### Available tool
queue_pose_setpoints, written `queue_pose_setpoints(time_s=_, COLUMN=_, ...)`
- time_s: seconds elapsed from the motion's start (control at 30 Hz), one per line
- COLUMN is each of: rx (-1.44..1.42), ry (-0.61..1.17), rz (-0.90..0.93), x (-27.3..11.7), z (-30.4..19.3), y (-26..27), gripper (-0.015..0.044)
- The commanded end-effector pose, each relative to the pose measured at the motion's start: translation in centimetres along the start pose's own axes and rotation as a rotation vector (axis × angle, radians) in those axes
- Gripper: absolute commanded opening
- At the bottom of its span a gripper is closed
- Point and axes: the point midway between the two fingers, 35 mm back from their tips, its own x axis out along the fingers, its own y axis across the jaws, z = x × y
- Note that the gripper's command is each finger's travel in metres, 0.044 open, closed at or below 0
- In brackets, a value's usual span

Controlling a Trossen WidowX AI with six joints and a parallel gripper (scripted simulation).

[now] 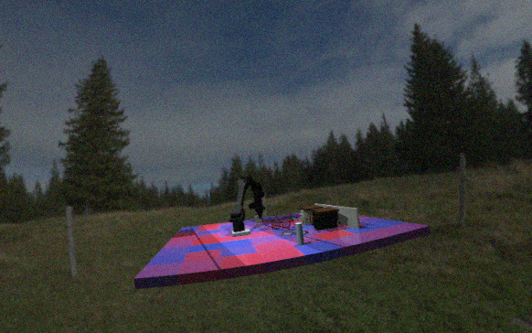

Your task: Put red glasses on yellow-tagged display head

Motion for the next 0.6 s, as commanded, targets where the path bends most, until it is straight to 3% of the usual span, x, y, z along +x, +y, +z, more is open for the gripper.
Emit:
queue_pose_setpoints(time_s=0.0, rx=0.003, ry=-0.007, rz=0.0, x=0.21, z=0.08, y=-0.24, gripper=0.0)
queue_pose_setpoints(time_s=0.57, rx=0.003, ry=-0.007, rz=0.0, x=0.19, z=0.08, y=-0.88, gripper=0.0)
